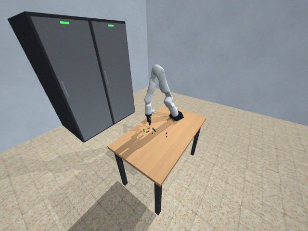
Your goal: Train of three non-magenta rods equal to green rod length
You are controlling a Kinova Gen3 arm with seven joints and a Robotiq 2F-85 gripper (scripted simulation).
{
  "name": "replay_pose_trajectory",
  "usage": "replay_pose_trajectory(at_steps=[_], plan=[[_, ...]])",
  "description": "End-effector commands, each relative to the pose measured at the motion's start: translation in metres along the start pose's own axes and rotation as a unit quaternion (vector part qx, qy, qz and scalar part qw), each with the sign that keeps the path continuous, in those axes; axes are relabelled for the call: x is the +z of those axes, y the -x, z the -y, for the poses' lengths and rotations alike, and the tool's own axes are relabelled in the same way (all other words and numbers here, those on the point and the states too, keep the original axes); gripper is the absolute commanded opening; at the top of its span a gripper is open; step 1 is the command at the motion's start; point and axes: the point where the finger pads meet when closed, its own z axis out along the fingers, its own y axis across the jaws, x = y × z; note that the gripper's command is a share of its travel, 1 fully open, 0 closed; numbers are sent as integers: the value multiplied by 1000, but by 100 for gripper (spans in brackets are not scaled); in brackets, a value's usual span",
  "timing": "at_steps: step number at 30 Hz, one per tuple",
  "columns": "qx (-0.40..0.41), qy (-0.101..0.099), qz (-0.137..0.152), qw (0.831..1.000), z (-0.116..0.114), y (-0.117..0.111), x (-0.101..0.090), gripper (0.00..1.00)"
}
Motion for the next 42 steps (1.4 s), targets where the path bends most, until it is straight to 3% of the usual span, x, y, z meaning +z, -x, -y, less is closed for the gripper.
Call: replay_pose_trajectory(at_steps=[1, 42], plan=[[-5, -1, 1, 1000, 2, -1, 0, 24], [-3, -1, 1, 1000, 3, 0, 5, 24]])
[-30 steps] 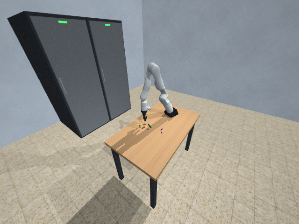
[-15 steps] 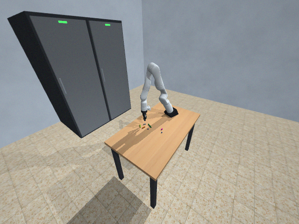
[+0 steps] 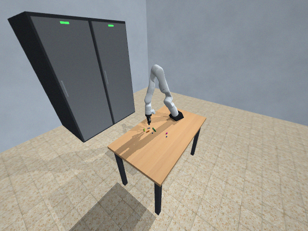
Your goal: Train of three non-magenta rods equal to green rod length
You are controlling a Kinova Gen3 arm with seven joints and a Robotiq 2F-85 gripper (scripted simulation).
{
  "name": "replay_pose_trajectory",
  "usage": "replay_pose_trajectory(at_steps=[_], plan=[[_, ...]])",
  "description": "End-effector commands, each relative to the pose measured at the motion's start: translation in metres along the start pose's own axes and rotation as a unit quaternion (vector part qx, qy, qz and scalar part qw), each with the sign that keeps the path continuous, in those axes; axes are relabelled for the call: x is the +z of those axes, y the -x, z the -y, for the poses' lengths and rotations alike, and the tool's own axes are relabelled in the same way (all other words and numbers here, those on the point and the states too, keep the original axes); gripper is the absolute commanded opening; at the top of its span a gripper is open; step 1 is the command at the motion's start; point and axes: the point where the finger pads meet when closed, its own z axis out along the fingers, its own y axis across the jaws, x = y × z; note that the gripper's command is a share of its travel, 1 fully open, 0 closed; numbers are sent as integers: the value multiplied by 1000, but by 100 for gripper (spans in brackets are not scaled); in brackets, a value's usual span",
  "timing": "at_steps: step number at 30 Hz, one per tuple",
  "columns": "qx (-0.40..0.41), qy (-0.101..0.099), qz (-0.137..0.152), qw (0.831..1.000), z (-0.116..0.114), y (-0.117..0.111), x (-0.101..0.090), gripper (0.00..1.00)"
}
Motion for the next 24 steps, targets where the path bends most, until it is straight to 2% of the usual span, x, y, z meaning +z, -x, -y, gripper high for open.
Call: replay_pose_trajectory(at_steps=[1, 24], plan=[[6, -2, -1, 1000, 3, -1, 2, 24], [4, -2, 0, 1000, 3, 0, 13, 24]])
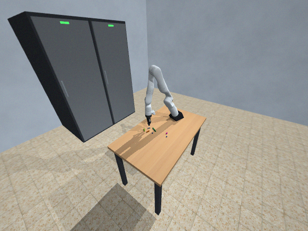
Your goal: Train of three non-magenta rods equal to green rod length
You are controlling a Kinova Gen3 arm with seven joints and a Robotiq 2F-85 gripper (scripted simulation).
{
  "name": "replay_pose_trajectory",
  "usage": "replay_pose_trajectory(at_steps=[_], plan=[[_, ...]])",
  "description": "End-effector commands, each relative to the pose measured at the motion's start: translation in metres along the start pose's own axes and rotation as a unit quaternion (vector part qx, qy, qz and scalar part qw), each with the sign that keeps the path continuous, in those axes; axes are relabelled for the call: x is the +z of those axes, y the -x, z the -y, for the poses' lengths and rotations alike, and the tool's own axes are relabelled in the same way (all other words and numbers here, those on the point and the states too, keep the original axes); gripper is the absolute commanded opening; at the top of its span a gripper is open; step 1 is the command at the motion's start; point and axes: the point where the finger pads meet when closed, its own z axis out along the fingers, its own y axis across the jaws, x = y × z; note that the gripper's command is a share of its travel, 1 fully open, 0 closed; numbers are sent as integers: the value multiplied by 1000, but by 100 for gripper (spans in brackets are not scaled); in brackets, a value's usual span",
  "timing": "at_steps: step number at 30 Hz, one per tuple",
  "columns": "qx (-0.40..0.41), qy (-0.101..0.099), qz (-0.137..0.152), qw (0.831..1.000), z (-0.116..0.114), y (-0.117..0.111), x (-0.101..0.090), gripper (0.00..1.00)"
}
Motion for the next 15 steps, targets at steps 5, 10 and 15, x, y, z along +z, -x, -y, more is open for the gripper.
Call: replay_pose_trajectory(at_steps=[5, 10, 15], plan=[[7, -2, -1, 1000, 3, -1, 4, 24], [7, -1, -1, 1000, 2, 0, 5, 24], [7, -2, -1, 1000, 2, -1, 6, 24]])
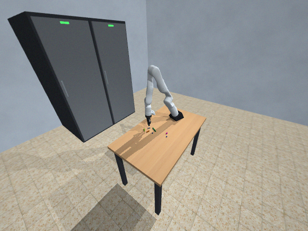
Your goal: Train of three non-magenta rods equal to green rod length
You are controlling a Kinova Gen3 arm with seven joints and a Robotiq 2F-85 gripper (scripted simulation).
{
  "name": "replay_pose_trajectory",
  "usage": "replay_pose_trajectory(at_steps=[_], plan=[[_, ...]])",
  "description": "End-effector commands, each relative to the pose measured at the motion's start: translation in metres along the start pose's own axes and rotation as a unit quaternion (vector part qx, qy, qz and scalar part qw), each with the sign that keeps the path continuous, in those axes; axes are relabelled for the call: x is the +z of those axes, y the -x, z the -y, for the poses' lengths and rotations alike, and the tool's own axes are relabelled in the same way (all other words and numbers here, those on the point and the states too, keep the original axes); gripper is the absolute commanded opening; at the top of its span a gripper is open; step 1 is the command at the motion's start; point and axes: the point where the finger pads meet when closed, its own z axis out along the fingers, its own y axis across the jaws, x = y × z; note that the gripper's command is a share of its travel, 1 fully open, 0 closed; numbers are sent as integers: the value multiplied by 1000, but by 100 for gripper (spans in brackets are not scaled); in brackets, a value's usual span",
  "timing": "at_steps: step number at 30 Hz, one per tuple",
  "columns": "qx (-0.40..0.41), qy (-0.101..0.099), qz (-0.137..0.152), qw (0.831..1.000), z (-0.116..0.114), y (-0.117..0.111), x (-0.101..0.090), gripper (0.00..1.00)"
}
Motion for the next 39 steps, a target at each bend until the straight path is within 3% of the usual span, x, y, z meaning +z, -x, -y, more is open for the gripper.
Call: replay_pose_trajectory(at_steps=[1, 39], plan=[[5, -2, -1, 1000, 1, -1, 2, 24], [5, 0, -3, 1000, 1, -2, 20, 24]])
